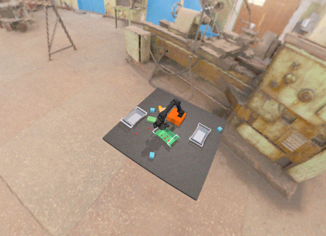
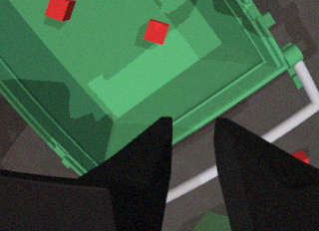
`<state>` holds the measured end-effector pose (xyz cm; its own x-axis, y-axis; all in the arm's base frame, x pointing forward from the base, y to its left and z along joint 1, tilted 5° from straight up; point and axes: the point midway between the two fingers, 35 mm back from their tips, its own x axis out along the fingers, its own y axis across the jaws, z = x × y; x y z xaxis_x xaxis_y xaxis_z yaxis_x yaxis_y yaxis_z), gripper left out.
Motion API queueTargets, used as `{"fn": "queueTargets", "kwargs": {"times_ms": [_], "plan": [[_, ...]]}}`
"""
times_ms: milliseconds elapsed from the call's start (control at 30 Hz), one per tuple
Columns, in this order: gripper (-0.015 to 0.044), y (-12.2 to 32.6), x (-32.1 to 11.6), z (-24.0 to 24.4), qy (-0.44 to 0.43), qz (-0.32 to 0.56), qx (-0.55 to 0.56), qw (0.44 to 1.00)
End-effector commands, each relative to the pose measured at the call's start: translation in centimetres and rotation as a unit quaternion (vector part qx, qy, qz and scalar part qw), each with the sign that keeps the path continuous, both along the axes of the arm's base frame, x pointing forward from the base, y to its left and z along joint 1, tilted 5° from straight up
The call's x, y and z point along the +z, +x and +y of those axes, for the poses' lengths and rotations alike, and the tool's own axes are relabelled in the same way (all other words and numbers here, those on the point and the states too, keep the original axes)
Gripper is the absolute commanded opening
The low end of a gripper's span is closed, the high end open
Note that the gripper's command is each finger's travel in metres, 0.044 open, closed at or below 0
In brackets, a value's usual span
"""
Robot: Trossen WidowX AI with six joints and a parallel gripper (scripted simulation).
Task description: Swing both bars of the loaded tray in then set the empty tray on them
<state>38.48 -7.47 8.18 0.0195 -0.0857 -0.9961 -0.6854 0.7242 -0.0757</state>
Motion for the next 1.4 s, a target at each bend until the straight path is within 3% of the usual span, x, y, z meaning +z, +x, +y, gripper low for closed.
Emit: {"fn": "queueTargets", "kwargs": {"times_ms": [0, 67, 600, 1000, 1367], "plan": [[0.0082, -3.1, -1.8, -6.0, 0.008, -0.039, -0.387, 0.921], [0.0082, -3.5, -2.1, -6.7, 0.008, -0.042, -0.431, 0.901], [0.0082, -3.5, -2.4, -6.8, 0.008, -0.043, -0.433, 0.9], [0.0082, -3.4, -8.1, -7.3, 0.008, -0.042, -0.433, 0.9], [0.0082, -3.2, -5.8, -5.7, 0.009, -0.042, -0.433, 0.9]]}}
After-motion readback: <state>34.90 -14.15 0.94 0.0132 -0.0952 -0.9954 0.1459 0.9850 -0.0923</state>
